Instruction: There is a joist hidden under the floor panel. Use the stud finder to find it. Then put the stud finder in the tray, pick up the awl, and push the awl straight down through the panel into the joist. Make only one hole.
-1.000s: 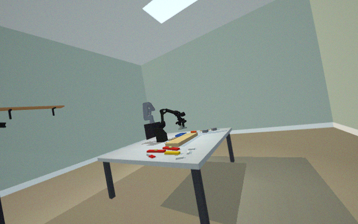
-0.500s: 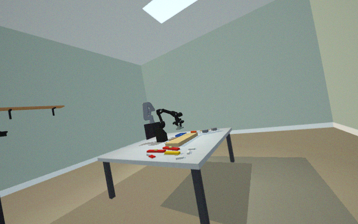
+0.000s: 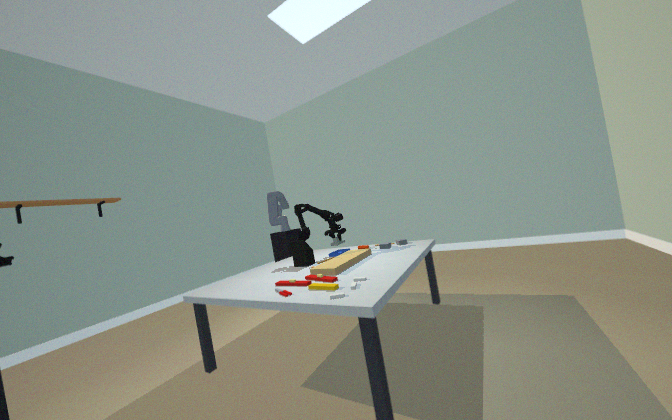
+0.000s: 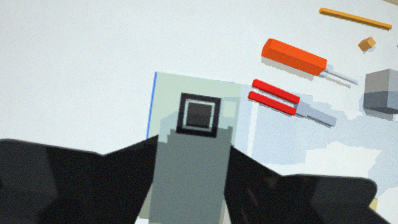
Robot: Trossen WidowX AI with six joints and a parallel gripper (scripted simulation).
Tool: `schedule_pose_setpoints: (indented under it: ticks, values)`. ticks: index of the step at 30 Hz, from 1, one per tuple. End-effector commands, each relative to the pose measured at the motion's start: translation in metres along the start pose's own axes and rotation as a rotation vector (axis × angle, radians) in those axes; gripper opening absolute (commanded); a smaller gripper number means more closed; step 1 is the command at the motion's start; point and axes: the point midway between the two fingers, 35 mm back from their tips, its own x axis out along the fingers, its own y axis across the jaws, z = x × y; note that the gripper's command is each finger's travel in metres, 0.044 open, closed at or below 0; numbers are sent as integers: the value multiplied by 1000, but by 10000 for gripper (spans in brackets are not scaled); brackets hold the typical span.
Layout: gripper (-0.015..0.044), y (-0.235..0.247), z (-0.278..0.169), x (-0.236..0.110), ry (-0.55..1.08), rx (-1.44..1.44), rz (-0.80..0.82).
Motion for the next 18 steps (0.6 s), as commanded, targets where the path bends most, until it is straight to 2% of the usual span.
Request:
schedule_pose_setpoints:
  ticks: [1,18]
  values:
    - [0,-1,-1,6,1,-2,-3]
    - [0,-2,-8,33,8,-7,0]
